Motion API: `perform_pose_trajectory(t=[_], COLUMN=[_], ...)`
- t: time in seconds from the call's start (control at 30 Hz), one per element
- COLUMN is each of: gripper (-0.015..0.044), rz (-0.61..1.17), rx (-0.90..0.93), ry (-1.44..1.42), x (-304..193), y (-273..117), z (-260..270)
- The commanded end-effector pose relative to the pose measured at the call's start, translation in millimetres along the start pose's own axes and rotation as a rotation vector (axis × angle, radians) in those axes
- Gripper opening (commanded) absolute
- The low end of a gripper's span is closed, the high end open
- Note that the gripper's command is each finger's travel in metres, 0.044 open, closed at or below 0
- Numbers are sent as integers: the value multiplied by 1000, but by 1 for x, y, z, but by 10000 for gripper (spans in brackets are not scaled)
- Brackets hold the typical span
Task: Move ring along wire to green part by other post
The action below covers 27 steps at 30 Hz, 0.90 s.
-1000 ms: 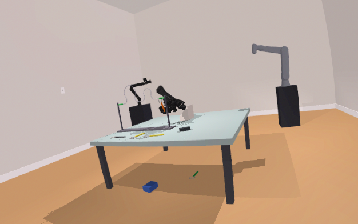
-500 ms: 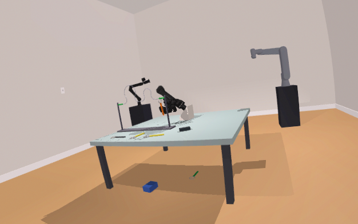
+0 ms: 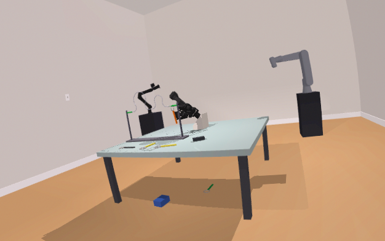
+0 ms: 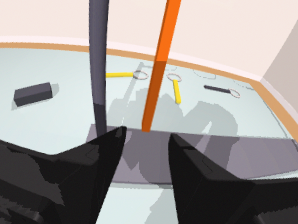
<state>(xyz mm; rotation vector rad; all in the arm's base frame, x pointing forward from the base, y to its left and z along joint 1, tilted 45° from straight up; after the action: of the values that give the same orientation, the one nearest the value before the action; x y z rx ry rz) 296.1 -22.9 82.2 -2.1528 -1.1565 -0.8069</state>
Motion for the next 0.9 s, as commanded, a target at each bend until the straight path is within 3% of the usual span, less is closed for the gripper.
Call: perform_pose_trajectory(t=[0.0, 0.53, 0.73, 0.87], gripper=[160, 160, 318, 423], rz=[6, 6, -1, -1], rx=[-4, -4, -2, -2], ry=[4, 4, -2, -2], x=[-2, -2, -7, -8], y=[-3, -3, -48, -50], z=[-1, -1, -2, -2])
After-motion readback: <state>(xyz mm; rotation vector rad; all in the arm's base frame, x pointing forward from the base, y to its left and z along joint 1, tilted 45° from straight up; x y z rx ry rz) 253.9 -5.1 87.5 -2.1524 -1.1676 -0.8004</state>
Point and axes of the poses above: the point midway between the two fingers, 35 mm back from their tips, its own y axis out along the fingers, its own z axis across the jaws, x = y × z, the point moved 3 cm from there along -y, back along the fingers, and after that the axes turned 6 degrees about y, right-handed, at the moved point
